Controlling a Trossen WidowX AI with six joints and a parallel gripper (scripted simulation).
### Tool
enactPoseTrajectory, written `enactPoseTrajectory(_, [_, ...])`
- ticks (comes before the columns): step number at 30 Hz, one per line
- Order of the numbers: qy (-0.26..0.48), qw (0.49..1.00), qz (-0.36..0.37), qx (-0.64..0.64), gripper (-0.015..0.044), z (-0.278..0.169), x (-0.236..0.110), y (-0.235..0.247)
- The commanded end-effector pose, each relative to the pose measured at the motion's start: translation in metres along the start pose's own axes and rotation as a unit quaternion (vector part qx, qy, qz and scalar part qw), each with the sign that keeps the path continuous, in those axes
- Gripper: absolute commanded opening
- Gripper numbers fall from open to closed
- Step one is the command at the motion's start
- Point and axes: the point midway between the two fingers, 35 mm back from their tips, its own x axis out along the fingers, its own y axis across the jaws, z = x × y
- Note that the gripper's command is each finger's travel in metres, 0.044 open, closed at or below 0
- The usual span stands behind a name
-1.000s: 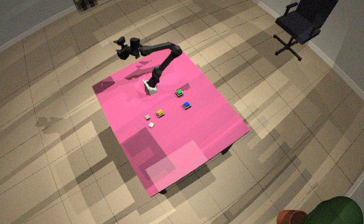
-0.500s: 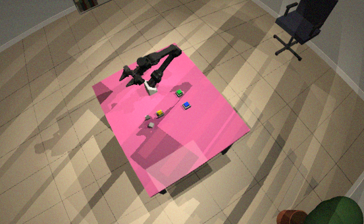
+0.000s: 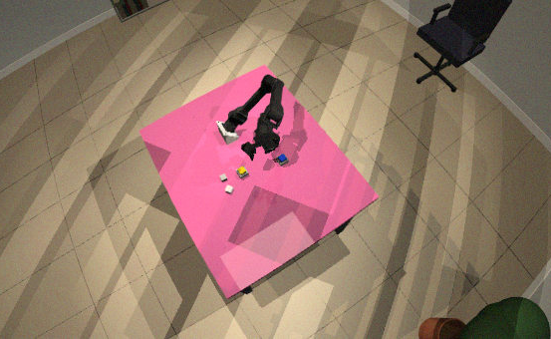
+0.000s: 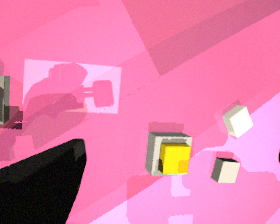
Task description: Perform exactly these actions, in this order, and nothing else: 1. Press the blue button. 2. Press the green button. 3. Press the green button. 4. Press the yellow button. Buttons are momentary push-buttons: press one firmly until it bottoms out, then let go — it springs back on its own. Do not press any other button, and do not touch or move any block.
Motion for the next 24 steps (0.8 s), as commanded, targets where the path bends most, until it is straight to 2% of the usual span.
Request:
enactPoseTrajectory(1, [0.044, 0.993, 0.107, 0.034, 0.0400, 0.013, 0.011, 0.075])
enactPoseTrajectory(4, [0.089, 0.978, 0.175, 0.067, 0.0400, 0.016, 0.013, 0.129])
enactPoseTrajectory(10, [0.093, 0.977, 0.180, 0.070, 0.0400, 0.016, 0.013, 0.133])
enactPoseTrajectory(12, [0.093, 0.977, 0.180, 0.070, 0.0348, 0.015, 0.021, 0.136])
enactPoseTrajectory(17, [0.093, 0.977, 0.181, 0.070, 0.0216, 0.006, 0.068, 0.155])
enactPoseTrajectory(24, [0.093, 0.977, 0.181, 0.070, 0.0032, 0.006, 0.069, 0.156])
